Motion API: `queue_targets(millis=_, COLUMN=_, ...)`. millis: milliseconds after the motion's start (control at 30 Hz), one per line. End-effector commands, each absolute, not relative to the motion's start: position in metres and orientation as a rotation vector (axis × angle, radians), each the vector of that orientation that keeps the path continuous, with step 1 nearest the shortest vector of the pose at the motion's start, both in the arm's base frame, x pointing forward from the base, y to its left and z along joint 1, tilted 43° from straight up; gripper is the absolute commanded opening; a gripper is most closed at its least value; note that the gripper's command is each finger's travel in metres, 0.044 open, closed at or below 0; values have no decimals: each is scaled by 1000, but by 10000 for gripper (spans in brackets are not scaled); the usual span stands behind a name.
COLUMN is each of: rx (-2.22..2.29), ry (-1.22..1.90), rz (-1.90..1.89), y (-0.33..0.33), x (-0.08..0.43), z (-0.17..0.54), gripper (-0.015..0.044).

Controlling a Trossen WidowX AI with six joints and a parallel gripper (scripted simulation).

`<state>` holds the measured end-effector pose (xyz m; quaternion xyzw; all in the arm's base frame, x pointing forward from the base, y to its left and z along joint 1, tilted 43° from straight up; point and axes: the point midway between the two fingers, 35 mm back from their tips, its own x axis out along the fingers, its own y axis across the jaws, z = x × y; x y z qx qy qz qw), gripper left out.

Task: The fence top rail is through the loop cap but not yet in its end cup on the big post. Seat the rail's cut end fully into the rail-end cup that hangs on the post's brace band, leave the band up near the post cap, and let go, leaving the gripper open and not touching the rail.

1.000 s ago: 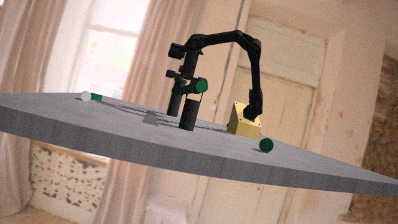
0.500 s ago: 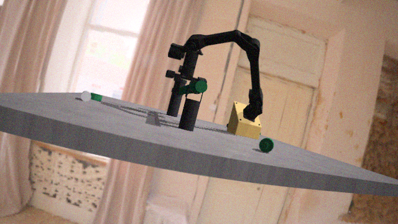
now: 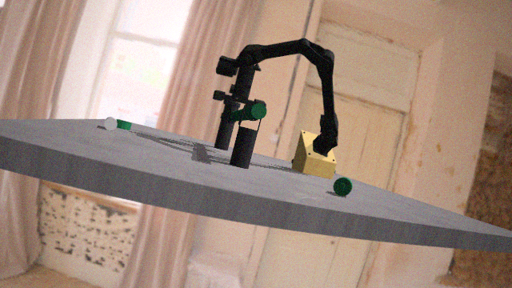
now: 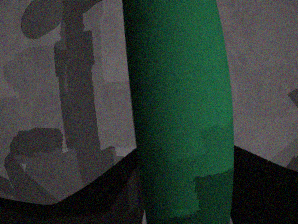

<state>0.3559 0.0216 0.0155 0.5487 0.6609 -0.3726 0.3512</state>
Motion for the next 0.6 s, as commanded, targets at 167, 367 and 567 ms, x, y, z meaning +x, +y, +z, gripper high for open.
queue_targets(millis=167, rx=1422, ry=1710, rz=-964, y=22, x=357, z=18, gripper=289)
queue_targets(millis=367, rx=1422, ry=1710, rz=-964, y=23, x=359, z=45, gripper=440)
queue_targets(millis=567, rx=1422, ry=1710, rz=-964, y=24, x=360, z=72, gripper=440)
